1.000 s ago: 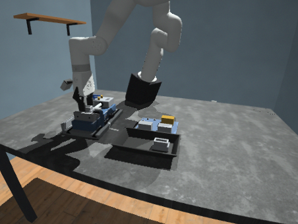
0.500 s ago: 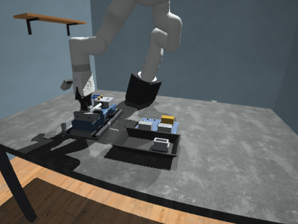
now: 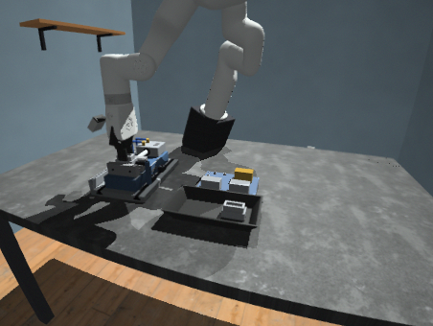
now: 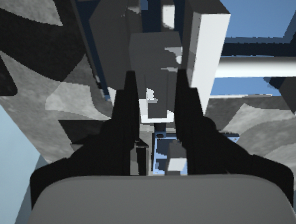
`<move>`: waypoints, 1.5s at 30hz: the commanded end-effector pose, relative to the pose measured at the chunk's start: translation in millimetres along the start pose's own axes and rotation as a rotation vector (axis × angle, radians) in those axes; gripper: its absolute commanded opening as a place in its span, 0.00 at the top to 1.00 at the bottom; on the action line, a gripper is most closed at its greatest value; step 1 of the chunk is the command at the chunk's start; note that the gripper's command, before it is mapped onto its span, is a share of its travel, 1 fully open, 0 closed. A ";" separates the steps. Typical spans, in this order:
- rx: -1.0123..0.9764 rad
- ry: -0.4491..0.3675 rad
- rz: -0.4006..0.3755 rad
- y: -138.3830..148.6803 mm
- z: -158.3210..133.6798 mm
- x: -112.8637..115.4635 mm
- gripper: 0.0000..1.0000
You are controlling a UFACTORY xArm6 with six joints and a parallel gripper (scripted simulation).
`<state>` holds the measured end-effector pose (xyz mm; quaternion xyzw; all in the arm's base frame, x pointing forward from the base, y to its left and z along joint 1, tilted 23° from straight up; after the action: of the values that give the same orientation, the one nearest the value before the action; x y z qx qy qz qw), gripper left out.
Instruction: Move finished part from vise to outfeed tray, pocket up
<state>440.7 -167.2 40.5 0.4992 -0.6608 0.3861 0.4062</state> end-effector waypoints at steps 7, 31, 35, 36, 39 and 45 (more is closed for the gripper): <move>0.001 0.001 0.004 -1.3 0.2 1.4 1.00; 0.001 0.001 0.004 -1.2 0.2 5.7 1.00; 0.001 0.001 0.004 -1.2 0.2 10.7 1.00; 0.001 0.001 0.004 -1.2 0.2 12.2 1.00; 0.001 0.001 0.004 -1.2 0.2 17.2 1.00; 0.001 0.001 0.004 -1.2 0.2 24.7 1.00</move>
<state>437.3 -174.3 59.2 0.4990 -0.6609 0.3863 0.4061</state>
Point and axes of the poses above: the point where the finger pads meet when closed, its own x axis back along the fingers, its own y axis across the jaws, z = x × y, the point moved 7 cm from there along x, back along the fingers, and after that the axes turned 15 degrees about -x, right-handed, at the moved point
